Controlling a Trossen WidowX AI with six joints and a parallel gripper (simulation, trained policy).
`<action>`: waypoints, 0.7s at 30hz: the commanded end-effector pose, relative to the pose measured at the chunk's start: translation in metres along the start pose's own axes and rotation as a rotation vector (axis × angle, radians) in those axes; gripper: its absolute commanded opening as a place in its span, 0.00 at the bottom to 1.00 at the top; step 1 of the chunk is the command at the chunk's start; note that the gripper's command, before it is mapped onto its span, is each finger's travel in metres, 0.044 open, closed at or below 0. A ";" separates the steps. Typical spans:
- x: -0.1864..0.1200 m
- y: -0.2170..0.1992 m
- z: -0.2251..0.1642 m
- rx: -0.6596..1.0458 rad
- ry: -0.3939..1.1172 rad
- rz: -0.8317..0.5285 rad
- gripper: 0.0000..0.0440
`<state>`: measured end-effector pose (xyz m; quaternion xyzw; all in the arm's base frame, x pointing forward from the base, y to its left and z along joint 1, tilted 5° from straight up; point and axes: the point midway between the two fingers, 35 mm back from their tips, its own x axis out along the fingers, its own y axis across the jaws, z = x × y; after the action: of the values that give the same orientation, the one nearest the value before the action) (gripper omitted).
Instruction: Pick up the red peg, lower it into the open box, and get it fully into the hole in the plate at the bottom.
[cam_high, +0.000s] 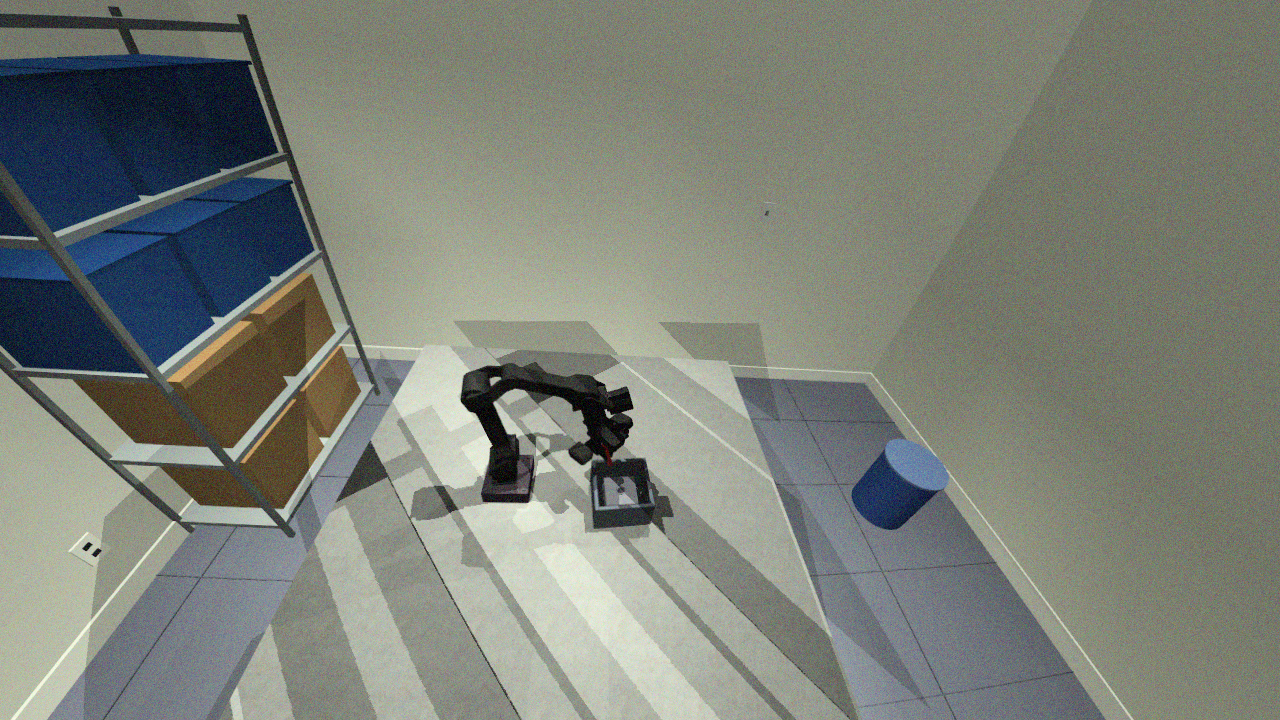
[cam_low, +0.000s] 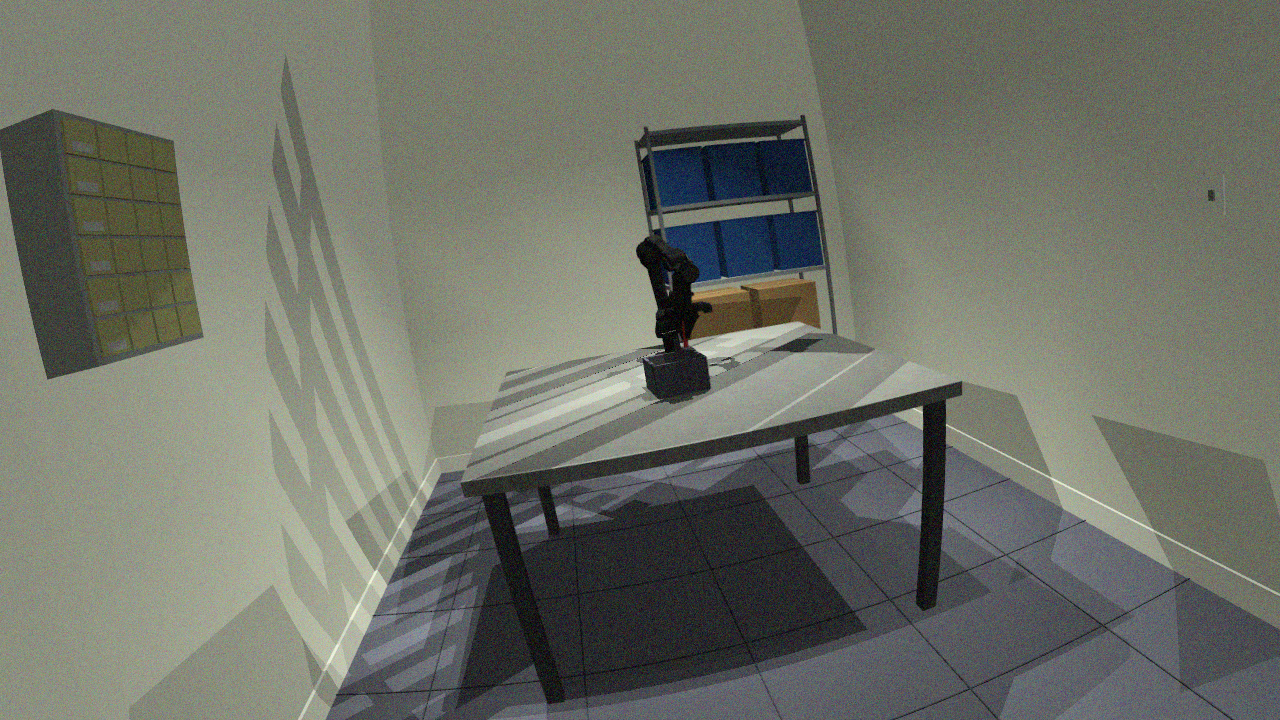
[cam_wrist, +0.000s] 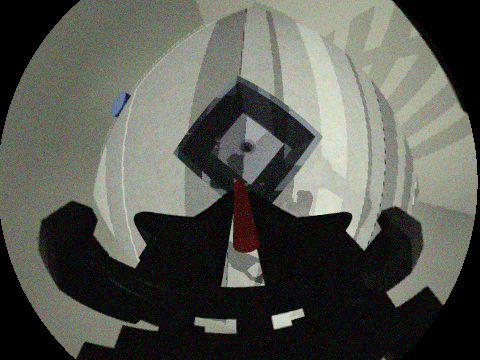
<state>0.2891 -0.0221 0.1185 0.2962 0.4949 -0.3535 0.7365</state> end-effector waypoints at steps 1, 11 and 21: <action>0.007 -0.001 0.011 0.015 0.004 -0.005 0.00; 0.027 -0.005 0.037 0.066 0.016 -0.012 0.01; 0.054 -0.009 0.046 0.087 0.057 -0.028 0.00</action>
<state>0.3175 -0.0732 0.0918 0.3305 0.4957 -0.3767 0.7093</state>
